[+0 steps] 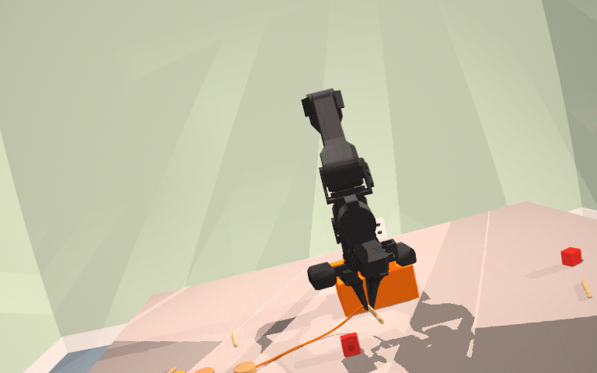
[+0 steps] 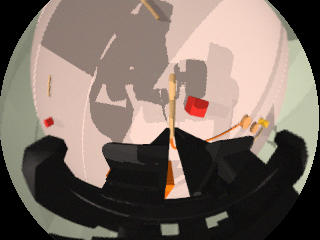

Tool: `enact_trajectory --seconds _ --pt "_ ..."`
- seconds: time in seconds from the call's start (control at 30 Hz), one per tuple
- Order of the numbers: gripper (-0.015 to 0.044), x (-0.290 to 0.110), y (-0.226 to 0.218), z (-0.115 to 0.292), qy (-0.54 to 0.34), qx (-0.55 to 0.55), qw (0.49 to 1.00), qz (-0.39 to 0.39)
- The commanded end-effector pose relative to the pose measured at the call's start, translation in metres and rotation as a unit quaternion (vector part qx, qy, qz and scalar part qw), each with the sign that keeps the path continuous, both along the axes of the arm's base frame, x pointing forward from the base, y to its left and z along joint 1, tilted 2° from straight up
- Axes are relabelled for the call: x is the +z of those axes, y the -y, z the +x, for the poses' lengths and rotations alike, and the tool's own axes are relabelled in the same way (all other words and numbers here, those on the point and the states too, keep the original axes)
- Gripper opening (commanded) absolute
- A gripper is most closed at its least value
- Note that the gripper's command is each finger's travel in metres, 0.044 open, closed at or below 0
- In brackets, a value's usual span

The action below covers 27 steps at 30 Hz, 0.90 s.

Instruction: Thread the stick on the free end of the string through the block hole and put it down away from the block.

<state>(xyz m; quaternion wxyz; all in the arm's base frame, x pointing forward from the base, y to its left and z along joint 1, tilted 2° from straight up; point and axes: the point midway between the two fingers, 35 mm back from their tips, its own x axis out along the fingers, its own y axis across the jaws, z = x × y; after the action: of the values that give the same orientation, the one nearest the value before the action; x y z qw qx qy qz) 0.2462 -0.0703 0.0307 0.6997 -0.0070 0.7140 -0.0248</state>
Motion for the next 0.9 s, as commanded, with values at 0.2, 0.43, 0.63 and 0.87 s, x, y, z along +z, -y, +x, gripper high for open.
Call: enact_trajectory --seconds 0.2,0.43,0.63,0.87 --pt "0.0 0.001 0.014 0.003 -0.005 -0.132 0.991 -0.007" --pt "0.0 0.002 0.022 0.005 -0.007 -0.215 0.976 -0.011" --pt "0.0 0.003 0.029 0.006 -0.009 -0.287 0.958 -0.015" --pt "0.0 0.004 0.038 0.007 -0.01 -0.367 0.93 -0.02"
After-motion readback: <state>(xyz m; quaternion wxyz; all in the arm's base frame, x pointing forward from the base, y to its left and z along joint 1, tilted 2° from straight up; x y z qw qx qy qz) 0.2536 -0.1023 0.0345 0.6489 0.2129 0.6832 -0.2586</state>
